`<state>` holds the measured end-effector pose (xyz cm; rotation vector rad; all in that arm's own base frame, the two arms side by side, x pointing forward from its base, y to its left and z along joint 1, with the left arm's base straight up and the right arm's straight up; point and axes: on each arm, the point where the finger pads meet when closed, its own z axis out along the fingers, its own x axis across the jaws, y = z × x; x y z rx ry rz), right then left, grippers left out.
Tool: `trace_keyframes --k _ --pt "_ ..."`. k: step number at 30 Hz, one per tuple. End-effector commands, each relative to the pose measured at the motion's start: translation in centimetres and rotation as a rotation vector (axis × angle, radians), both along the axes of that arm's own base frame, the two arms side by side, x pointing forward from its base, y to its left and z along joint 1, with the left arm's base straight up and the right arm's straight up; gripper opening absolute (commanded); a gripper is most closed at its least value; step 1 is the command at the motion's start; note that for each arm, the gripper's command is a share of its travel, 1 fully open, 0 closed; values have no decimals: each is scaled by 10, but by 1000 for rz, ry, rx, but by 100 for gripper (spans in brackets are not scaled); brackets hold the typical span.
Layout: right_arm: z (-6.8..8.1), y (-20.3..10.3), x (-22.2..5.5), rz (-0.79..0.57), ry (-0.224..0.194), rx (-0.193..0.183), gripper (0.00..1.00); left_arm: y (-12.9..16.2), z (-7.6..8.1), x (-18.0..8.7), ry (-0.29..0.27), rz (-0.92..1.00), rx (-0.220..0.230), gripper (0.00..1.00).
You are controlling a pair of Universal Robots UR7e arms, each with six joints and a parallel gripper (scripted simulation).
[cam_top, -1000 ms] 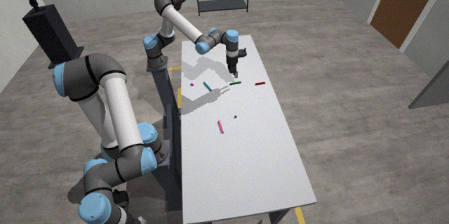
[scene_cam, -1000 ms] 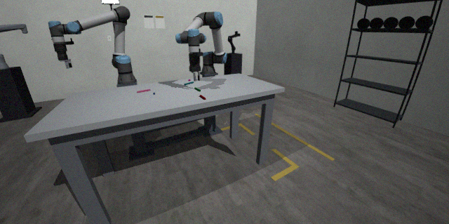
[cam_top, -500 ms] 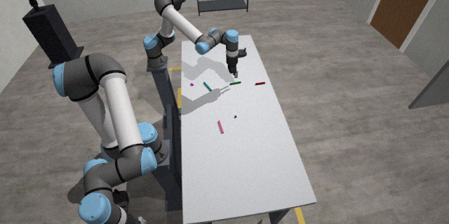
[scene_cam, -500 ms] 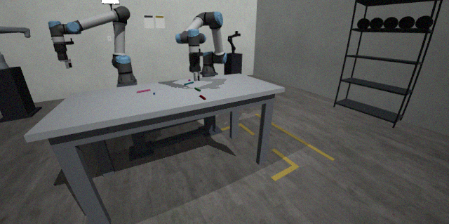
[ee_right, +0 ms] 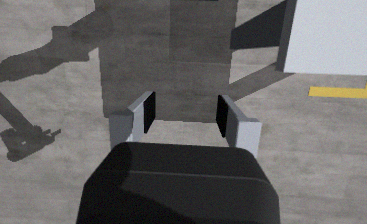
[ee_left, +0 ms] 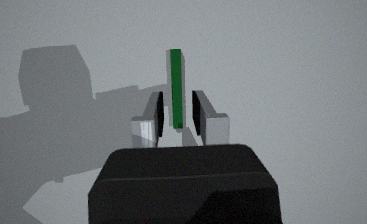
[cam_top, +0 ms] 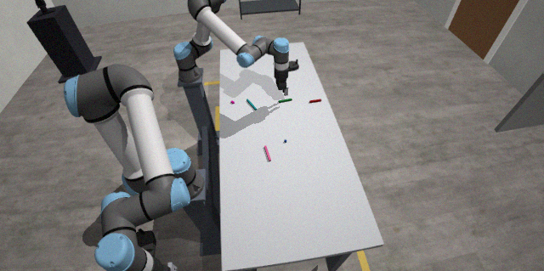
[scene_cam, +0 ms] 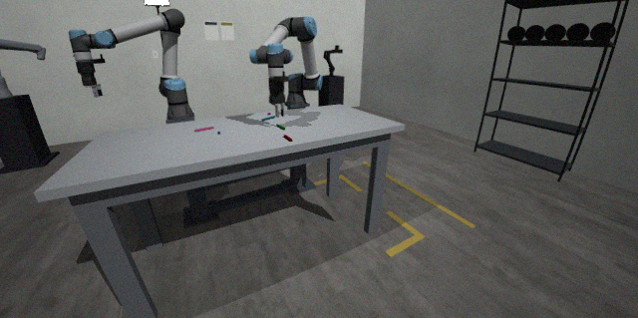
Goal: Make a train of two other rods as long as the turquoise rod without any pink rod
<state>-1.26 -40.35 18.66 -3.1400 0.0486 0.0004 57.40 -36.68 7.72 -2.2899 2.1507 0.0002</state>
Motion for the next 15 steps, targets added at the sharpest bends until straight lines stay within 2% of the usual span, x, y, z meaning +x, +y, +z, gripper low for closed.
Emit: trace_keyframes --k 1,15 --pt "0 0 0 0 0 -1 100 0 -2 0 -2 0 -2 54" --pt "0 0 0 0 0 -1 100 0 -21 1 -2 0 -2 54"
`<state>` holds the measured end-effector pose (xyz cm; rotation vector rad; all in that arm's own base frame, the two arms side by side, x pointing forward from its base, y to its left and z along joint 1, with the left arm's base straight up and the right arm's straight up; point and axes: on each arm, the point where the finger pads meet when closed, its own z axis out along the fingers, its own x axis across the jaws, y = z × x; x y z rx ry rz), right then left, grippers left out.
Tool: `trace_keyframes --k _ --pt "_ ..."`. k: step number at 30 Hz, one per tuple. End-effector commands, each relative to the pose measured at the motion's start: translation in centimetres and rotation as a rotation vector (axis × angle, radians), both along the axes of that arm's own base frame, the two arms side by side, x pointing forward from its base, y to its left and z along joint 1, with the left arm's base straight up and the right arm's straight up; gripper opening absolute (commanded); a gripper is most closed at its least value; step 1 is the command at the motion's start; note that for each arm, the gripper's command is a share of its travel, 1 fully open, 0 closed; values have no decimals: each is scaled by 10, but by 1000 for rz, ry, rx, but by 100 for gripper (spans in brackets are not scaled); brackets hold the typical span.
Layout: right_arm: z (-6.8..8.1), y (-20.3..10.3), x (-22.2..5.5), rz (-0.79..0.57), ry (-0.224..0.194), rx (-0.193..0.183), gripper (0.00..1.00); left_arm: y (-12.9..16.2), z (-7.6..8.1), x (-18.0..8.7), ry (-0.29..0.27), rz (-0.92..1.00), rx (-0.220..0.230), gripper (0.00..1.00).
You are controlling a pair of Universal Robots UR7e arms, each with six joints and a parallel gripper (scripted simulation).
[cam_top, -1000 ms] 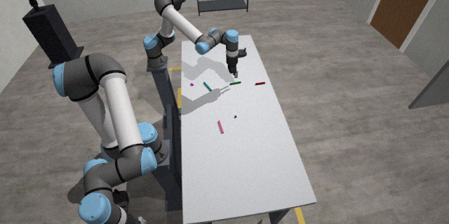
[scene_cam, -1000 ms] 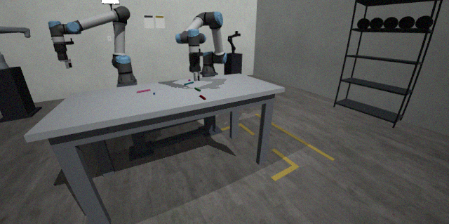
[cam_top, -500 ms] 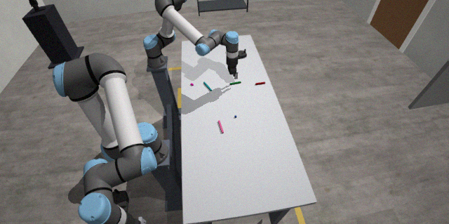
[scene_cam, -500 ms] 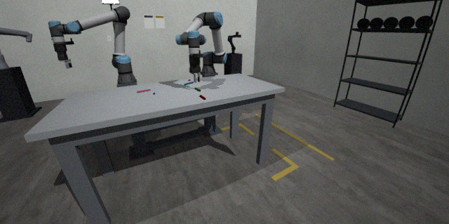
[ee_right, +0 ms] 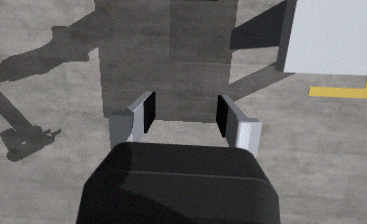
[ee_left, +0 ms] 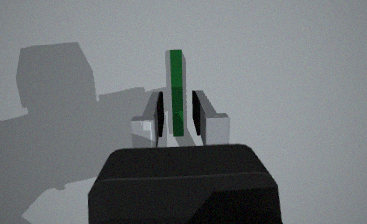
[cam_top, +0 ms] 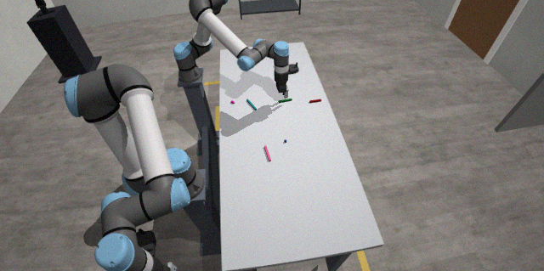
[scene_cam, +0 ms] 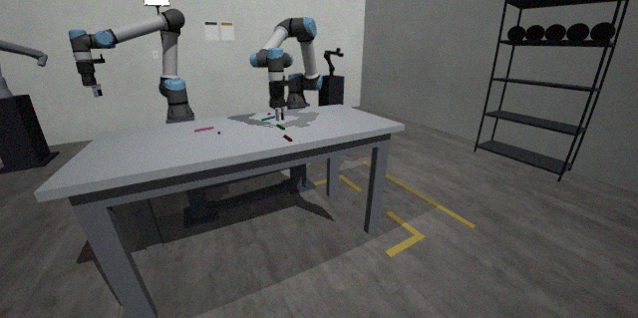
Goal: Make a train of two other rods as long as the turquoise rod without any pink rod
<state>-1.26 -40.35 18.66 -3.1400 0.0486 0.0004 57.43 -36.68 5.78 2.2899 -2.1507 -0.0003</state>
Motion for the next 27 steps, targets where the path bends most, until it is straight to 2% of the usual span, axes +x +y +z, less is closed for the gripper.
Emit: trace_keyframes --k 1,16,27 --pt "0 0 0 0 0 -1 100 0 -3 1 -2 0 -2 54" --pt "0 0 0 0 0 -1 100 0 -18 1 -2 0 -2 54" --pt "0 0 0 0 0 -1 100 0 -21 1 -2 0 -2 54"
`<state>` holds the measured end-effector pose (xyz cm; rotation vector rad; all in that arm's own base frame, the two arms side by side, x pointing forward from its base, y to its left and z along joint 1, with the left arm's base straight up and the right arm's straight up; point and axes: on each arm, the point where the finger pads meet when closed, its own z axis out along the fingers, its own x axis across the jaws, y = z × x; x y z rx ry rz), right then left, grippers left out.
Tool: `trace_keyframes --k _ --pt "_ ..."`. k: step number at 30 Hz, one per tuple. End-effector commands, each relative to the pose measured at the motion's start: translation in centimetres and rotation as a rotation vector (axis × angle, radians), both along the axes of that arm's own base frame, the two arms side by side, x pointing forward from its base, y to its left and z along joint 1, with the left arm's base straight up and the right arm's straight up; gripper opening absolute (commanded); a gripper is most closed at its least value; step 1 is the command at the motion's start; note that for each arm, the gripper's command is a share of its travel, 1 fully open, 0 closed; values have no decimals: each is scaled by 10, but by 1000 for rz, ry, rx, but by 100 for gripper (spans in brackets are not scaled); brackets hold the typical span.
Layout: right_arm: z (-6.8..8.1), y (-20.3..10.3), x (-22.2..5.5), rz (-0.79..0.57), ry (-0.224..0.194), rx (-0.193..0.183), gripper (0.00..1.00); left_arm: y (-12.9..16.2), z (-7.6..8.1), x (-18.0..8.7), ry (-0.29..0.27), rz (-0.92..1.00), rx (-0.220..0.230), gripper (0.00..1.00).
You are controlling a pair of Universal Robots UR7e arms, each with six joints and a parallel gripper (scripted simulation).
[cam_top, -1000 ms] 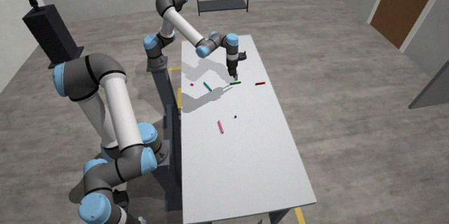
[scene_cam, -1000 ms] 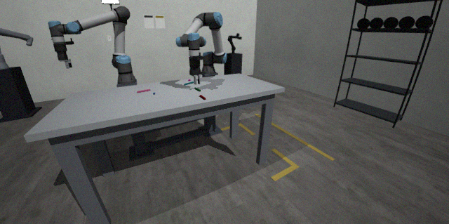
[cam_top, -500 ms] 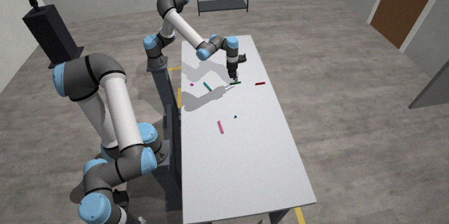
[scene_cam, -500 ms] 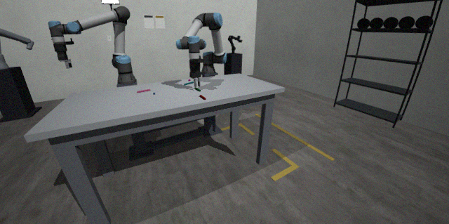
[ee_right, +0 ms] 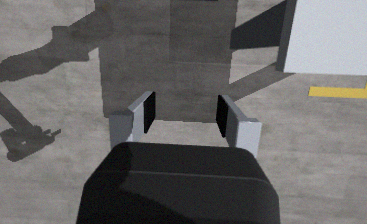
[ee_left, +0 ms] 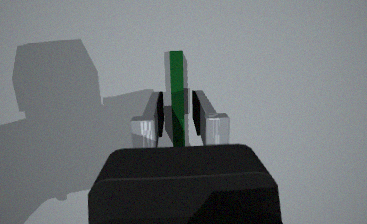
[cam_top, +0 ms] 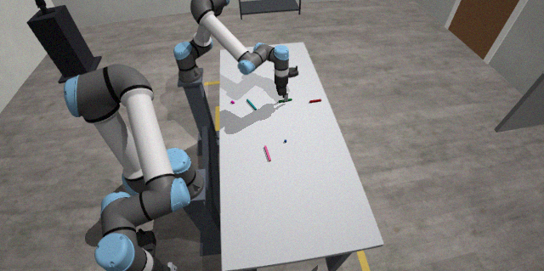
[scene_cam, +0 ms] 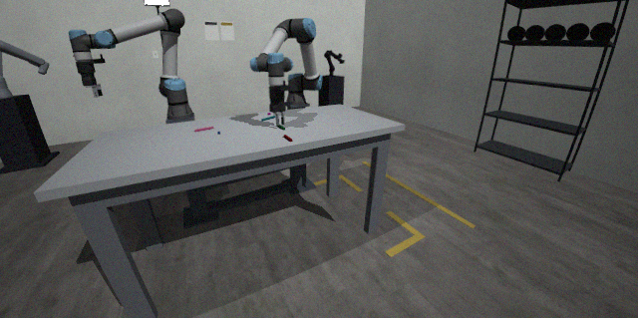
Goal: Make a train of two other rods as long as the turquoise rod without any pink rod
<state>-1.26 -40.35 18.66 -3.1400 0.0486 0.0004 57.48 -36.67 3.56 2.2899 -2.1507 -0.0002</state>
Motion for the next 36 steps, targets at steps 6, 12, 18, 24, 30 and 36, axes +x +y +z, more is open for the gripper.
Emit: trace_keyframes --k 6,12,18,24,30,36 --pt "0 0 0 0 0 -1 100 0 1 0 -2 0 -2 54" --pt "0 0 0 0 0 -1 100 0 1 0 -2 0 -2 54" --pt "0 0 0 0 0 -1 100 0 0 0 -2 0 -2 54" --pt "0 0 0 0 0 -1 100 0 -3 0 -2 0 -2 54" --pt "0 0 0 0 0 -1 100 0 -8 0 -2 0 -2 54" --pt "0 0 0 0 0 -1 100 0 -11 0 -2 0 -2 54"
